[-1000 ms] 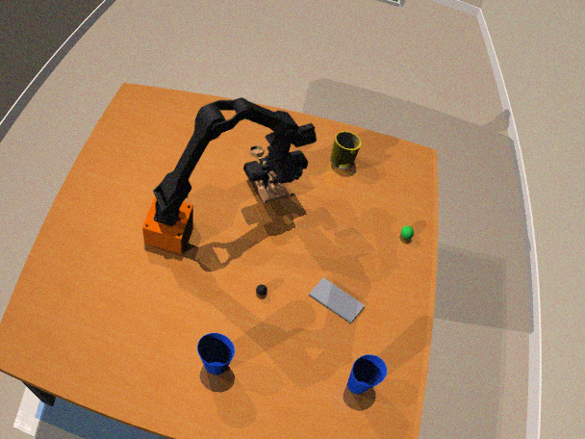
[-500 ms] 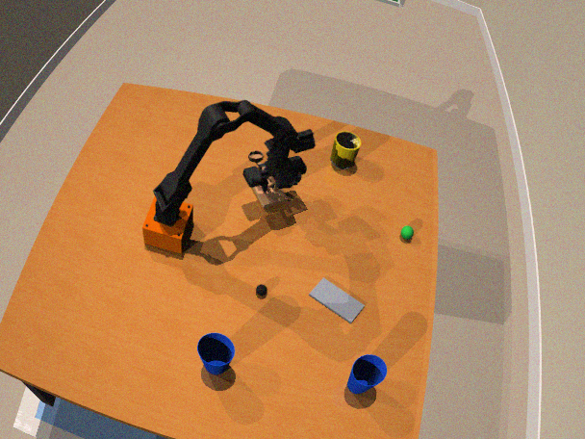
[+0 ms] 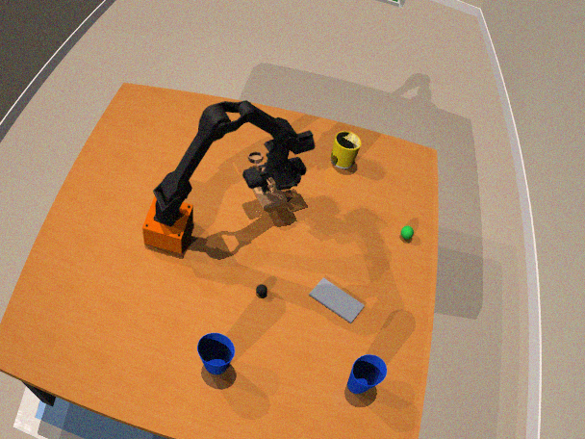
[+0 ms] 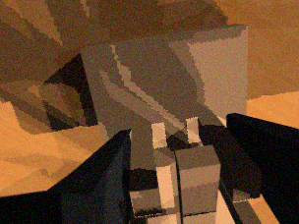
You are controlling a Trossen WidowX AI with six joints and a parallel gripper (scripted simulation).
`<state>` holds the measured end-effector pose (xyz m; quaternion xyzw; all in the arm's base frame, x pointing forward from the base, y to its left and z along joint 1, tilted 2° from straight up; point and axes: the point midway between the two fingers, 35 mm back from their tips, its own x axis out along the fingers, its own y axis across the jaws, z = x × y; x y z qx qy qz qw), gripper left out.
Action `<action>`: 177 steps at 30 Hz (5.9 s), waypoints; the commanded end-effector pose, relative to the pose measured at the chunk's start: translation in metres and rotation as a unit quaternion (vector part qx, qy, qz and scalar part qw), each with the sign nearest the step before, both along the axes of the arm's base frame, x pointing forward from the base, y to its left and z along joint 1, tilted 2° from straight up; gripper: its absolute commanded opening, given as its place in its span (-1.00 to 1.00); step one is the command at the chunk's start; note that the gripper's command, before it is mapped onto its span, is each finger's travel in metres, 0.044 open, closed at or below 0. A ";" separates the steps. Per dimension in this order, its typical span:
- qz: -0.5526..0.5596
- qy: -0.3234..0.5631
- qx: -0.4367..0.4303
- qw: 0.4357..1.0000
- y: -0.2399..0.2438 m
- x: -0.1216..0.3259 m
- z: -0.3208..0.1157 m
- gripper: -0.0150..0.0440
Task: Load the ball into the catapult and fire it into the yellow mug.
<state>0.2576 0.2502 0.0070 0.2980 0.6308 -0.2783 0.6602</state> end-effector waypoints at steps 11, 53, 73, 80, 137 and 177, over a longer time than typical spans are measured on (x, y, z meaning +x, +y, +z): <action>0.000 0.000 0.000 1.000 0.002 0.001 0.041 1.00; 0.000 -0.005 0.004 1.000 0.000 -0.002 0.021 1.00; -0.001 -0.005 0.005 1.000 0.000 -0.001 -0.001 0.73; -0.001 -0.005 0.005 1.000 0.000 -0.001 -0.001 0.11; 0.408 -0.011 -0.017 0.913 0.021 0.009 0.037 -0.49; 0.407 -0.006 -0.019 0.913 0.022 0.010 0.002 0.58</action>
